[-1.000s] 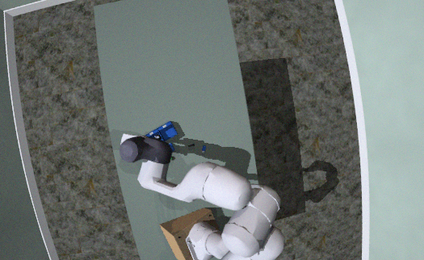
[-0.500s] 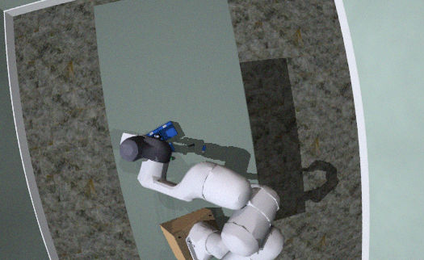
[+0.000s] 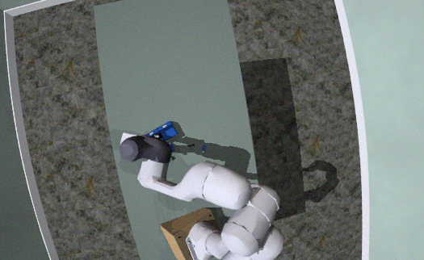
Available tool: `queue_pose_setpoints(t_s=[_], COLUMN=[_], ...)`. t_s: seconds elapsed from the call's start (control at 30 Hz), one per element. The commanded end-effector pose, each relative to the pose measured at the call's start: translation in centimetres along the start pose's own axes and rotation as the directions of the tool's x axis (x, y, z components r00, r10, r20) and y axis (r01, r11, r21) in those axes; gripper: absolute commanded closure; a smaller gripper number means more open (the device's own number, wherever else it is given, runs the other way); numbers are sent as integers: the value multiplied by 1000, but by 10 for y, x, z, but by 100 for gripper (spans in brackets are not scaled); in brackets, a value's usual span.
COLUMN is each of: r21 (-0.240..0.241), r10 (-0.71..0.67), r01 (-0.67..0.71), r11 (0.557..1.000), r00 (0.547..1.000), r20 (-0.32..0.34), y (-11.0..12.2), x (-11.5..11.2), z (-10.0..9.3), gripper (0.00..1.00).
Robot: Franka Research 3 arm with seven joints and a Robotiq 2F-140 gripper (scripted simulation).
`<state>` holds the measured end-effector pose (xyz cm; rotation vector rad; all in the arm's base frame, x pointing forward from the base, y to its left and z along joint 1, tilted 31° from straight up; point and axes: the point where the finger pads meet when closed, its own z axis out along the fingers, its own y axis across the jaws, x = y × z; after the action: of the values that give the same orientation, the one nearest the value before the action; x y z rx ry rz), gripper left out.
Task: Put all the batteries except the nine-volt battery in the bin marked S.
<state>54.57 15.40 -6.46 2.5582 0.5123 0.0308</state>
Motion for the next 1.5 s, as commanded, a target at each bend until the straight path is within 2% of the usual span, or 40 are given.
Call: queue_pose_setpoints(t_s=[0.0,0.1,0.27,1.47], r21=[0,0,0,0], r10=[3,3,3,3], r01=[-3,-3,-3,-3], r11=[1000,1000,1000,1000], r00=[1000,1000,1000,1000], r20=[-5,-5,-5,-5], y=[-1,-1,-1,-1], x=[2,2,2,2], z=[-1,-1,-25,-25], gripper=[59,59,59,59])
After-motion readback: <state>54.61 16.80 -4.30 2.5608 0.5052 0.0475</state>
